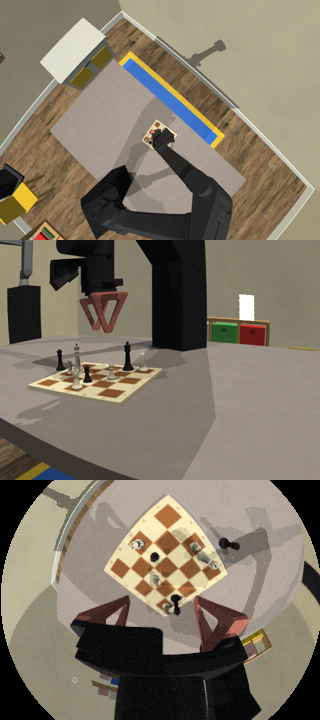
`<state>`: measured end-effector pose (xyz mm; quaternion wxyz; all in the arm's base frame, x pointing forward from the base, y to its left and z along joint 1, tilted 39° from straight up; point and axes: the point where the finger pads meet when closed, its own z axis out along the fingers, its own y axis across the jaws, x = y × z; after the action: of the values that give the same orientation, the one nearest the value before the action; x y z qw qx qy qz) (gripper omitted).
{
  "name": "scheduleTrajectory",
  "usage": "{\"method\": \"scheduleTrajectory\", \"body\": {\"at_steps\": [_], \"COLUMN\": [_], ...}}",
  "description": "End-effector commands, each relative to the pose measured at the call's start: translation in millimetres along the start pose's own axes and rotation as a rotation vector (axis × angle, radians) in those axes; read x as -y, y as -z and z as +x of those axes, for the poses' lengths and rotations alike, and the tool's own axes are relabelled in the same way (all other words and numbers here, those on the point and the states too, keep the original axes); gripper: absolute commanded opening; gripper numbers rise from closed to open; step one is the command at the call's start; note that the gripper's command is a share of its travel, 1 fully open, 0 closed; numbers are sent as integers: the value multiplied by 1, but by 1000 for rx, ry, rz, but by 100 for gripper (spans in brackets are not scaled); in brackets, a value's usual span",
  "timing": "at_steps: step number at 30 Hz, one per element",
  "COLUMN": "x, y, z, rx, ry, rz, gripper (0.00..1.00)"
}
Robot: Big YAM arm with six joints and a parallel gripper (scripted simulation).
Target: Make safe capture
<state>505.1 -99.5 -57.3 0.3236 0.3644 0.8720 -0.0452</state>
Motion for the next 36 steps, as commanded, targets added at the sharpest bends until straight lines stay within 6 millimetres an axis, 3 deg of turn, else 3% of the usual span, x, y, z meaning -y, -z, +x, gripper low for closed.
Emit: {"method": "scheduleTrajectory", "body": {"at_steps": [1, 5, 10, 11, 36], "x": [-9, -23, -26, -26, -18], "y": [-4, -4, -3, -3, -5], "z": [5, 14, 18, 18, 18], "rx": [13, 20, 27, 27, 26], "ry": [-279, -438, -610, -610, -617], "rz": [10, 7, 13, 13, 24], "gripper": [100, 100, 100, 32, 32]}}
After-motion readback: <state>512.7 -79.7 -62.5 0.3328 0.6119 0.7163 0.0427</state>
